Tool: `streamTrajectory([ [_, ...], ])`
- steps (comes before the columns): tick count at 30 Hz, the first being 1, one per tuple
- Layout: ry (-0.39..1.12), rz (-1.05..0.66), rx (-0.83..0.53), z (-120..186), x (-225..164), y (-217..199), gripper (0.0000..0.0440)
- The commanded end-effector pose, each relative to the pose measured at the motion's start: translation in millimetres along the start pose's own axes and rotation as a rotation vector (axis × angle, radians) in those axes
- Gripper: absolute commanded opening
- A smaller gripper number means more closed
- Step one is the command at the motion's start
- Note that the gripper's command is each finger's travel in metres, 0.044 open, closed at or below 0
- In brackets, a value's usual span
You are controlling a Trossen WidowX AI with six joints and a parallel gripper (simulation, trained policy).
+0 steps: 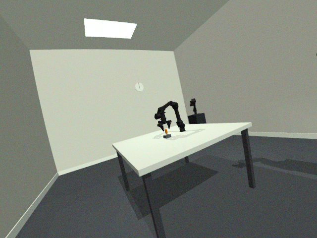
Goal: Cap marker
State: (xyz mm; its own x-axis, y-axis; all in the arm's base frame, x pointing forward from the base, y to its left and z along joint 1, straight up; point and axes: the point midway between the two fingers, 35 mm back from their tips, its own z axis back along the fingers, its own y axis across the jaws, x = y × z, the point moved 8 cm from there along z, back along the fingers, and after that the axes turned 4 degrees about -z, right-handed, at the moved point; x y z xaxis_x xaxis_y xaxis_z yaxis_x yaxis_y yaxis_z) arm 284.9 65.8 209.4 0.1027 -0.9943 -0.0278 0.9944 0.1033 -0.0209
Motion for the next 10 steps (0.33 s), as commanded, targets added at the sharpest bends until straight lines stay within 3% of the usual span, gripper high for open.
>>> streamTrajectory([
  [1,0.006,0.004,0.022,8.6,0.1,-0.3,0.044],
  [10,0.016,0.012,0.07,26.0,1.5,-4.9,0.0431],
])
